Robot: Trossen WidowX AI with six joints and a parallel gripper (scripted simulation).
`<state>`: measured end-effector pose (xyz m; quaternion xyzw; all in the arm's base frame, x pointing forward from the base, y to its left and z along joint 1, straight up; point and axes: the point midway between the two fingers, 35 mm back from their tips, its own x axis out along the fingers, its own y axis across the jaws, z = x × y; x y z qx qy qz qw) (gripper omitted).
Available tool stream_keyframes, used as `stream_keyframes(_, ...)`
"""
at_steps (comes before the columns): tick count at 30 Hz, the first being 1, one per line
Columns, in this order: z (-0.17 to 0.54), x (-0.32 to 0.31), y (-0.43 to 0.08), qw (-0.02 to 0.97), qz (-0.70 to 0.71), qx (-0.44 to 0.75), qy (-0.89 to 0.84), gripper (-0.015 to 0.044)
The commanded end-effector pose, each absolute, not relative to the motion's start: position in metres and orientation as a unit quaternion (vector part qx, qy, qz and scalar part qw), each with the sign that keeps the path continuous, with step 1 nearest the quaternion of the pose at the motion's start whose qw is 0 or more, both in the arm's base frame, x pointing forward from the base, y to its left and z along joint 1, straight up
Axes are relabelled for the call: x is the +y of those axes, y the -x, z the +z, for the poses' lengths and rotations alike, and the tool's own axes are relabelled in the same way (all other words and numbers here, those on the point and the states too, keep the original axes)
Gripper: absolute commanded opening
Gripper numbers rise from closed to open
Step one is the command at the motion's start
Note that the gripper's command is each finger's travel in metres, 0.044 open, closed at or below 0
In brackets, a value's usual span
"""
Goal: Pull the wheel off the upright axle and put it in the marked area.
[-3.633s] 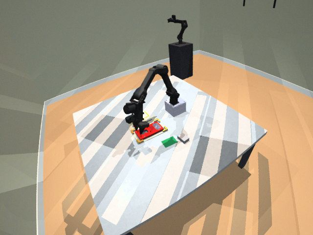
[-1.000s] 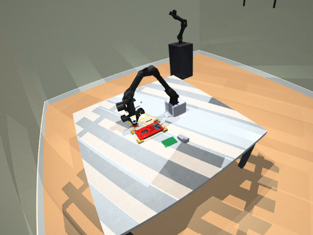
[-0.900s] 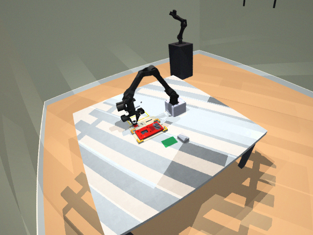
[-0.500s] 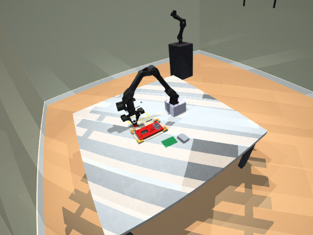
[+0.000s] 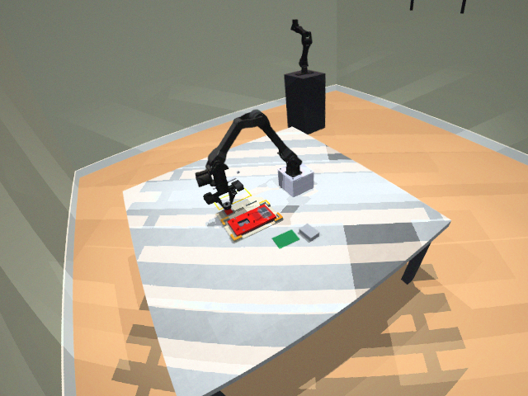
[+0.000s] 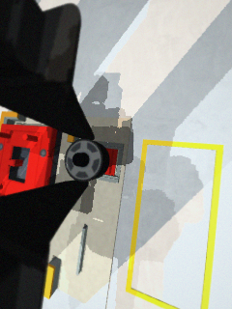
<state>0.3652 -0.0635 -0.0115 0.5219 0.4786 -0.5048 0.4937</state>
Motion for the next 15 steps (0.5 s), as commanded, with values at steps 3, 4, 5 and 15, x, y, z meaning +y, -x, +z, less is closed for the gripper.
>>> stream_keyframes(3,-0.0057,-0.0637,-0.3663,0.496,-0.504,0.476,-0.524,0.0)
stream_keyframes(4,-0.0054,-0.0637,-0.3663,0.496,-0.504,0.476,-0.524,0.0)
stream_keyframes(5,-0.005,-0.0637,-0.3663,0.496,-0.504,0.476,-0.524,0.0)
stream_keyframes(15,-0.0017,-0.0637,-0.3662,0.495,-0.504,0.476,-0.524,0.0)
